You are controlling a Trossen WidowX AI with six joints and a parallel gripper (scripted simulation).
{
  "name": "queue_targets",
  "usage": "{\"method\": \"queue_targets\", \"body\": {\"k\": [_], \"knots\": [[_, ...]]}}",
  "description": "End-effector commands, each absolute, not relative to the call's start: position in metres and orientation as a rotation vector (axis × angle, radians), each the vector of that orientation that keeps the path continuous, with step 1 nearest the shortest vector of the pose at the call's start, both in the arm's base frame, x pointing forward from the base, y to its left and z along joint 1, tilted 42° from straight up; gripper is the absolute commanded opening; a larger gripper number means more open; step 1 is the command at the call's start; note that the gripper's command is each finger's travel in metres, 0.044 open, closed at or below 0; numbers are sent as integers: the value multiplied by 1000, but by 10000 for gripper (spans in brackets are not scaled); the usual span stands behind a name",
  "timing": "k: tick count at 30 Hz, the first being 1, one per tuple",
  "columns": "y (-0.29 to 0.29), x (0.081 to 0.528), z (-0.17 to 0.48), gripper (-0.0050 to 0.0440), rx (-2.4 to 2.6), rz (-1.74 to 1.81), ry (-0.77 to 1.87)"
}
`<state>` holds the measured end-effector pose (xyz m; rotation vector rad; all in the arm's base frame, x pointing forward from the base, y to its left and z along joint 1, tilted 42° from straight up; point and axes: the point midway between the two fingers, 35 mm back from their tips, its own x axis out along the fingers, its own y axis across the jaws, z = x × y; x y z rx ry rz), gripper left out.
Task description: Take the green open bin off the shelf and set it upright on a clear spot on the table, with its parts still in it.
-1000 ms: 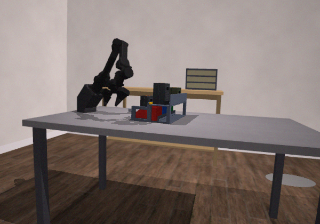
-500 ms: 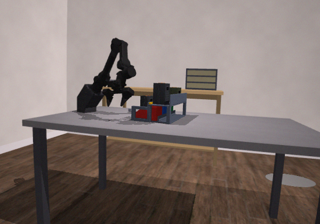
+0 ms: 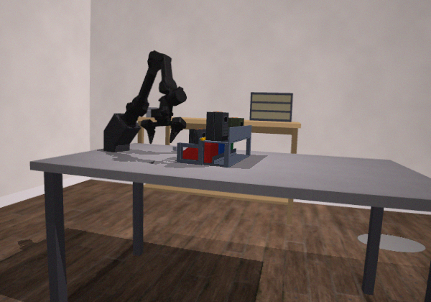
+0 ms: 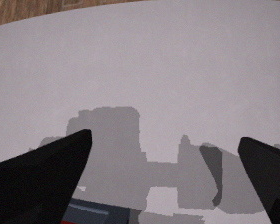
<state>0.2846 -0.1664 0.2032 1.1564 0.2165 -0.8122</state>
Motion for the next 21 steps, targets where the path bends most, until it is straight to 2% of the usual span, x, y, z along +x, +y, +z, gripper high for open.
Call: {"method": "queue_targets", "body": {"k": [1, 21], "knots": [[-162, 286, 212, 440, 1127, -778, 202], [-146, 296, 225, 440, 998, -671, 209]]}}
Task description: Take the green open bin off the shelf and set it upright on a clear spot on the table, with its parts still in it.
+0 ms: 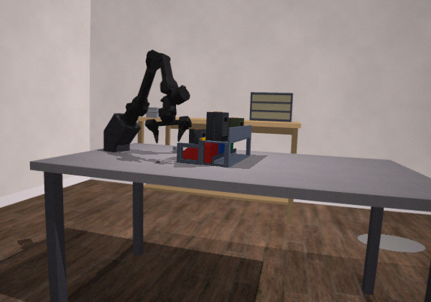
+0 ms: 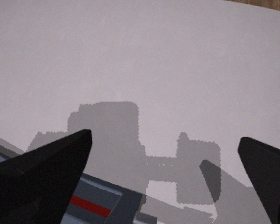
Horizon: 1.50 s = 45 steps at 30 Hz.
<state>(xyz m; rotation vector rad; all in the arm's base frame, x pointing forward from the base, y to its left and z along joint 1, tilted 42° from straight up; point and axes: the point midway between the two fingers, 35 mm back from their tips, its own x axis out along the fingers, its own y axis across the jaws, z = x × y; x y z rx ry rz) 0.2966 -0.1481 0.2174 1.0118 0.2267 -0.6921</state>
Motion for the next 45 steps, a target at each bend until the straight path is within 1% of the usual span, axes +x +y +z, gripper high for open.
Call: {"method": "queue_targets", "body": {"k": [1, 4, 9, 21, 26, 38, 45], "knots": [[-146, 296, 225, 440, 998, -671, 209], [-146, 296, 225, 440, 998, -671, 209], [-128, 305, 239, 440, 868, -568, 206], [-128, 305, 239, 440, 868, -568, 206], [-110, 312, 252, 440, 738, -470, 193], [-110, 312, 252, 440, 738, -470, 193], [-90, 317, 266, 440, 610, -376, 171]]}}
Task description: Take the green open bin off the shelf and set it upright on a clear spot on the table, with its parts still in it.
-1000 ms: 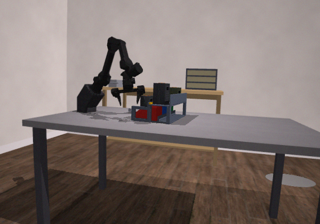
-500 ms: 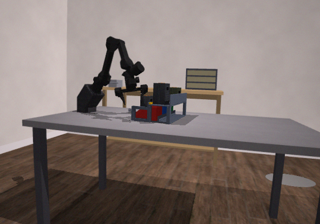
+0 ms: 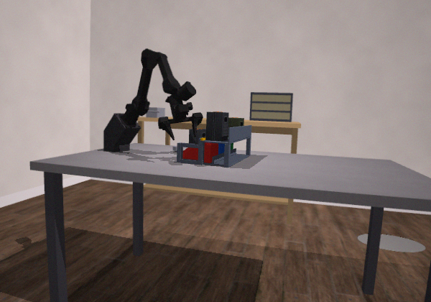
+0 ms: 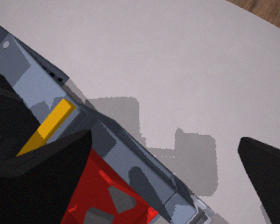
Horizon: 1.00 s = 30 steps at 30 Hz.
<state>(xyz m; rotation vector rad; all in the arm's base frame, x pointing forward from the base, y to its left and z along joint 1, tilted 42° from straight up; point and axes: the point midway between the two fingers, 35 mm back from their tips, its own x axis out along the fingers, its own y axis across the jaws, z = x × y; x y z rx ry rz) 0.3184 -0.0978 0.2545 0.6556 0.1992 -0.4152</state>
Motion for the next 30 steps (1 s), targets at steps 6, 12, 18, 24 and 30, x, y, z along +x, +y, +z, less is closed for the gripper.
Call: {"method": "queue_targets", "body": {"k": [6, 12, 18, 24, 30], "knots": [[-90, 317, 266, 440, 610, -376, 171], [-83, 318, 272, 440, 563, -344, 157], [-71, 320, 280, 440, 483, -288, 139], [-71, 320, 280, 440, 483, -288, 139], [-60, 321, 289, 440, 411, -241, 114]]}}
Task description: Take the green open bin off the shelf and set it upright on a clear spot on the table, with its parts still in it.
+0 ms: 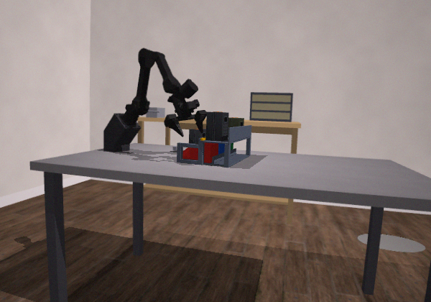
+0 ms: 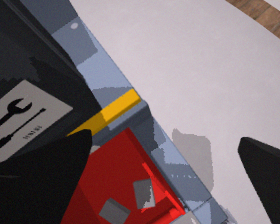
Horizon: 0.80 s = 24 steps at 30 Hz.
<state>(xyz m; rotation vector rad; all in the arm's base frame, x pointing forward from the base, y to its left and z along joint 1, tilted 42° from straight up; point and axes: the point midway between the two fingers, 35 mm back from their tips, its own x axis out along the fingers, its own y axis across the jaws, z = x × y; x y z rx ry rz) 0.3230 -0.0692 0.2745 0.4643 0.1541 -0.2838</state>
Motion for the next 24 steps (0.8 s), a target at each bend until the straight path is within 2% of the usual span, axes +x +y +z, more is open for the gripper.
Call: {"method": "queue_targets", "body": {"k": [1, 24], "knots": [[-55, 321, 291, 440, 384, -223, 106], [-32, 320, 308, 440, 235, -130, 49]]}}
